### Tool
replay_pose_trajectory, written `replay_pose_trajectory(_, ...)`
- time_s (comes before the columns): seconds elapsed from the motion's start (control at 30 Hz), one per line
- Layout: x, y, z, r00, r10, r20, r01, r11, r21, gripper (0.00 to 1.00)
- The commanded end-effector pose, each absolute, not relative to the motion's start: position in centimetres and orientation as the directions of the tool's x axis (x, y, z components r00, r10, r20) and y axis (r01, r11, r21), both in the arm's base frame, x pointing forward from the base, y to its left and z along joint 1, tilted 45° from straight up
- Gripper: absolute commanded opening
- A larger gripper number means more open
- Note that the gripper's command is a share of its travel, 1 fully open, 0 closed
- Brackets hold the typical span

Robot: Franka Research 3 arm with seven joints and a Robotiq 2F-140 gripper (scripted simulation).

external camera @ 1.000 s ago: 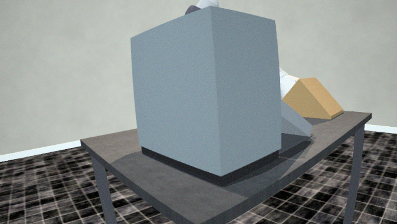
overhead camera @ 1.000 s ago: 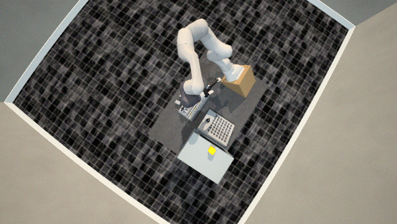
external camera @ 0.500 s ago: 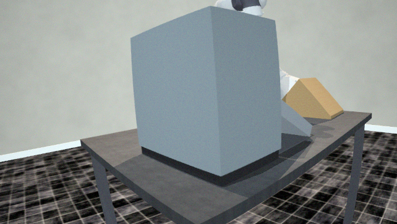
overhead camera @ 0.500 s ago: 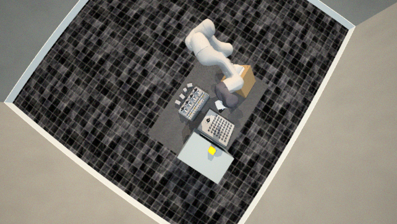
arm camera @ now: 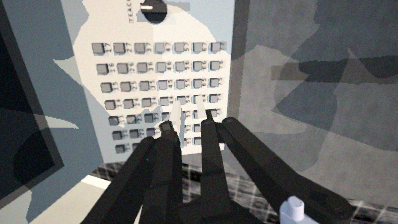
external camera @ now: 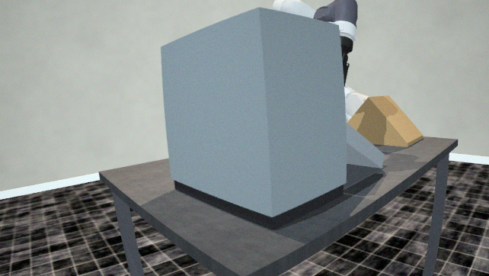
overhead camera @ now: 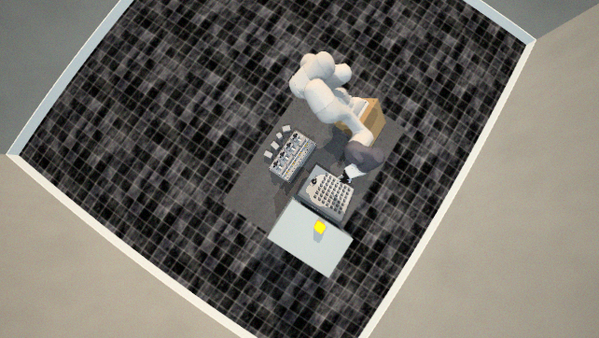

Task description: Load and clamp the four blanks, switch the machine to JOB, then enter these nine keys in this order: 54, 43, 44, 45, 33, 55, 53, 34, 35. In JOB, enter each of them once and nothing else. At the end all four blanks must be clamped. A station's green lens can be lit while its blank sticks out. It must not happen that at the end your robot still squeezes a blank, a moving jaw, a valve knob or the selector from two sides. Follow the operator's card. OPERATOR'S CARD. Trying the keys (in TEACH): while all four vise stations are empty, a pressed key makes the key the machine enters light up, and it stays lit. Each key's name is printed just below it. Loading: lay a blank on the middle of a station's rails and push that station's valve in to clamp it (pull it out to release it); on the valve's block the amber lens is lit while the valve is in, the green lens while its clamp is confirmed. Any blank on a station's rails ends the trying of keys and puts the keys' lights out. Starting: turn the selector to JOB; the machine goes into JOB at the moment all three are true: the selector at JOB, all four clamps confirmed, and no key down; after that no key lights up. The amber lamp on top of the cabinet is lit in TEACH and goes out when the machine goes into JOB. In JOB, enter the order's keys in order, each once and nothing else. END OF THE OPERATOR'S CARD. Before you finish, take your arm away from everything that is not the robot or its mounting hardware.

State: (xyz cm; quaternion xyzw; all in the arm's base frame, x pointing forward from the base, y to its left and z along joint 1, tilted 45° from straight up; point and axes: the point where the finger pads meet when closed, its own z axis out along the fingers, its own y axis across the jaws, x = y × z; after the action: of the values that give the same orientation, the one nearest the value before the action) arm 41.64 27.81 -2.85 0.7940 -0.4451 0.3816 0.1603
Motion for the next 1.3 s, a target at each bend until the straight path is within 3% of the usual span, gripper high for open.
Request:
replay_pose_trajectory(0.0,44.8,30.5,-5.2,0.114,-0.702,0.703,-0.809,-0.476,-0.344,0.00)
replay_pose_trajectory(0.67,44.9,30.4,-5.3,0.114,-0.702,0.703,-0.809,-0.476,-0.344,0.00)
replay_pose_trajectory(1.27,48.9,26.8,-9.6,0.114,-0.702,0.703,-0.809,-0.476,-0.344,0.00)
